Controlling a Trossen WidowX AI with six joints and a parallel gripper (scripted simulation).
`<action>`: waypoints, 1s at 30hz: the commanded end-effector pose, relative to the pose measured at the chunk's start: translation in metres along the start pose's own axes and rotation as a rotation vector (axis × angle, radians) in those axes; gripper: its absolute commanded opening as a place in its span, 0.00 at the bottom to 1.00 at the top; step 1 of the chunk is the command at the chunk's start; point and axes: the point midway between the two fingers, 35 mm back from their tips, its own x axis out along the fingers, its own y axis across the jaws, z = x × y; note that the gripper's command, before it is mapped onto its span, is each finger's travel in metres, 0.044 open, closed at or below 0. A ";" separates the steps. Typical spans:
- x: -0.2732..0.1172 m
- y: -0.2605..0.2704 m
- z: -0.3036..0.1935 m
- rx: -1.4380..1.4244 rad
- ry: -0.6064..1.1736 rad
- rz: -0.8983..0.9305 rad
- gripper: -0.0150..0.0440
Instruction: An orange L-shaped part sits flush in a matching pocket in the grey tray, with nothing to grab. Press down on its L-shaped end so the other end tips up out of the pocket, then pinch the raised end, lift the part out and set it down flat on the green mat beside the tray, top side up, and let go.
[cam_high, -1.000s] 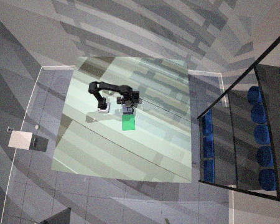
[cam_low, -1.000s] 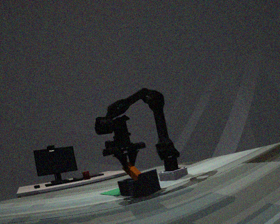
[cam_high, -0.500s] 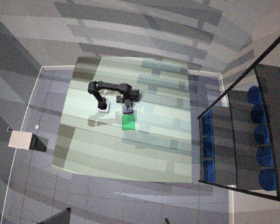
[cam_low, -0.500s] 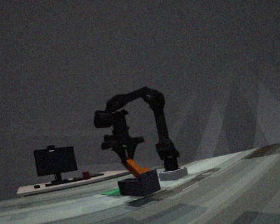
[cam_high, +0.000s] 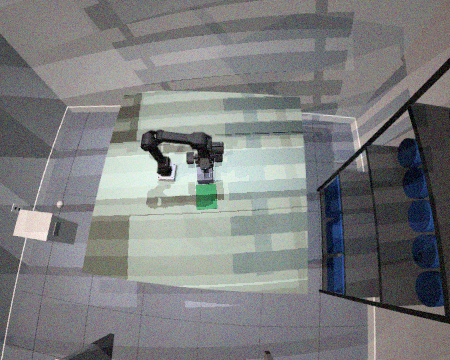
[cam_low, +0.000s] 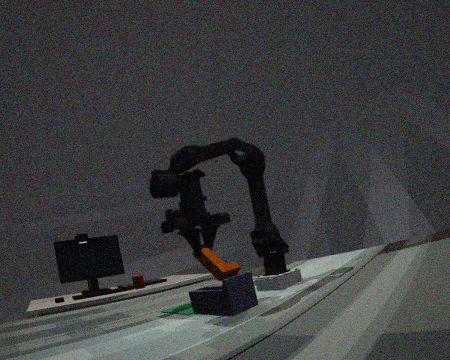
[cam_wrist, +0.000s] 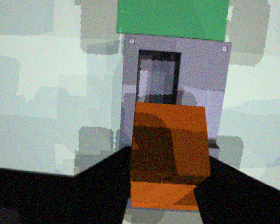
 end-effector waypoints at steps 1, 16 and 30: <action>-0.004 0.000 -0.001 0.001 0.004 0.003 0.25; -0.001 -0.004 0.051 0.001 -0.001 0.003 0.25; -0.001 -0.010 0.107 0.001 -0.006 0.002 0.25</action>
